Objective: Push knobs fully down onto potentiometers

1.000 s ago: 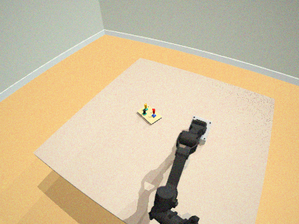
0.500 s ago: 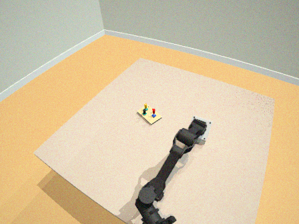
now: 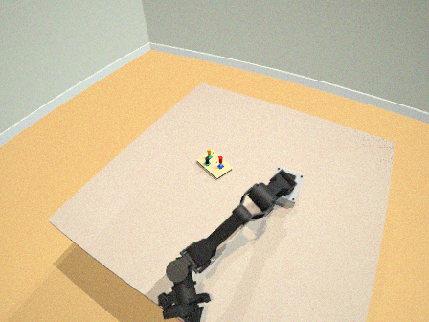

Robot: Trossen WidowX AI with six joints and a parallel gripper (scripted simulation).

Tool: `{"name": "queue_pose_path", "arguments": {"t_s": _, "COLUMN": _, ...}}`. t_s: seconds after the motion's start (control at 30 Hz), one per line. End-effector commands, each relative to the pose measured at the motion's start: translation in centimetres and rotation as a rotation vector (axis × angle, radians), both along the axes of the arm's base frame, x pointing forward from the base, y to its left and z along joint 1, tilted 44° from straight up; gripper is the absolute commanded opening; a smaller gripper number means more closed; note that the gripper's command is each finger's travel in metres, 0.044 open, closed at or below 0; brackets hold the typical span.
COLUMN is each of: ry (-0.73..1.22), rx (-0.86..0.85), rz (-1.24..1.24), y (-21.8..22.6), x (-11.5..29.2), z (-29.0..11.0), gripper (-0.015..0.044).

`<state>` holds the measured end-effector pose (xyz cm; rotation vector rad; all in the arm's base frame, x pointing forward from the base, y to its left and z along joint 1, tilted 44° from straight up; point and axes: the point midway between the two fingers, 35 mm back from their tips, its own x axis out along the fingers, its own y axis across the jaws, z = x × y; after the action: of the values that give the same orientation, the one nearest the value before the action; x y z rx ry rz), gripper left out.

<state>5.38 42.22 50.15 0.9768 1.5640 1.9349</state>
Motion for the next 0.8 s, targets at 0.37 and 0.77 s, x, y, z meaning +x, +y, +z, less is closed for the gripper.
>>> {"name": "queue_pose_path", "arguments": {"t_s": 0.37, "ry": -0.086, "rx": -0.074, "rz": -0.397, "y": 0.3, "x": 14.1, "z": -6.7, "gripper": 0.0000}}
{"name": "queue_pose_path", "arguments": {"t_s": 0.77, "ry": -0.236, "rx": -0.239, "rz": -0.691, "y": -3.7, "x": 25.8, "z": -15.0, "gripper": 0.0000}}
